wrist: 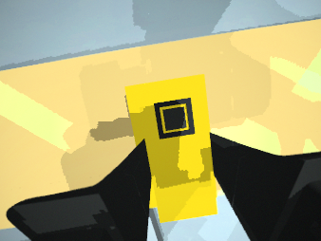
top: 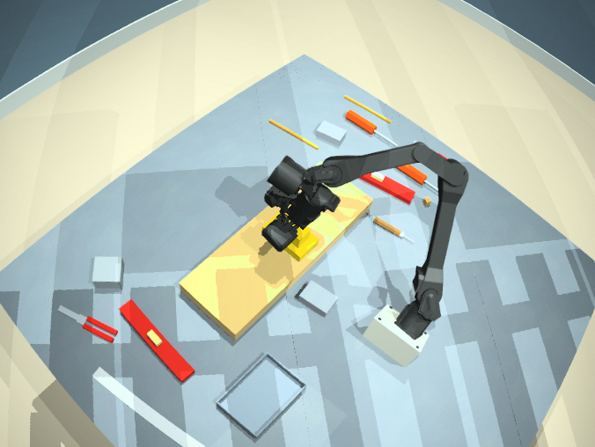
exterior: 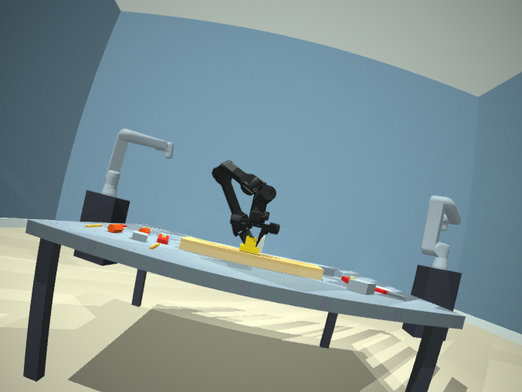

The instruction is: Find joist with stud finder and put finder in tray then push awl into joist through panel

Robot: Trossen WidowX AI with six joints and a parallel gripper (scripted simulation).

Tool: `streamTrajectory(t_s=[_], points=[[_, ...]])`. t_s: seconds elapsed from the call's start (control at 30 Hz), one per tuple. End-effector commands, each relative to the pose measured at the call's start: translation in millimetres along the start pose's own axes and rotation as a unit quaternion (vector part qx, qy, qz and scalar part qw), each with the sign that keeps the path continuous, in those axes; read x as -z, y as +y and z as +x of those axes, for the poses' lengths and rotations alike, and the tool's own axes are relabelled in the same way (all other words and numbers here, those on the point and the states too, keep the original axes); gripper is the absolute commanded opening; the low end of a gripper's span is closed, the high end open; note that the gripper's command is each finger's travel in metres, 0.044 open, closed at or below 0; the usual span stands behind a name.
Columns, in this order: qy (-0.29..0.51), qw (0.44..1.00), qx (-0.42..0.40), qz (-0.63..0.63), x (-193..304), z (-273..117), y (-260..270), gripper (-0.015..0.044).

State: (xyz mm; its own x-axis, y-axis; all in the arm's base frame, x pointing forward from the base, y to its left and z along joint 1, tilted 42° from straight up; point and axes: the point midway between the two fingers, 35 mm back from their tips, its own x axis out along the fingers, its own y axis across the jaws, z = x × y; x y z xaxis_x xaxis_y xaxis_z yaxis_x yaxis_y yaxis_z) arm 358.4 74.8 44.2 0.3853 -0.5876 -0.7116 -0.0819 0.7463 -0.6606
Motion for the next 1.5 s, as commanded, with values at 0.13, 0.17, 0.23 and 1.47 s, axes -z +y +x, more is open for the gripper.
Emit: streamTrajectory(t_s=[0.13,0.17,0.23,1.47], points=[[0.000,1.000,-0.003,0.000,-0.7,0.3,20.0,0.0000],[0.000,1.000,-0.003,0.000,-0.7,0.3,22.0,0.0000],[0.000,1.000,-0.003,0.000,-0.7,0.2,26.0,0.0000],[0.000,1.000,-0.005,0.001,-0.6,-0.9,99.9,0.0000]])
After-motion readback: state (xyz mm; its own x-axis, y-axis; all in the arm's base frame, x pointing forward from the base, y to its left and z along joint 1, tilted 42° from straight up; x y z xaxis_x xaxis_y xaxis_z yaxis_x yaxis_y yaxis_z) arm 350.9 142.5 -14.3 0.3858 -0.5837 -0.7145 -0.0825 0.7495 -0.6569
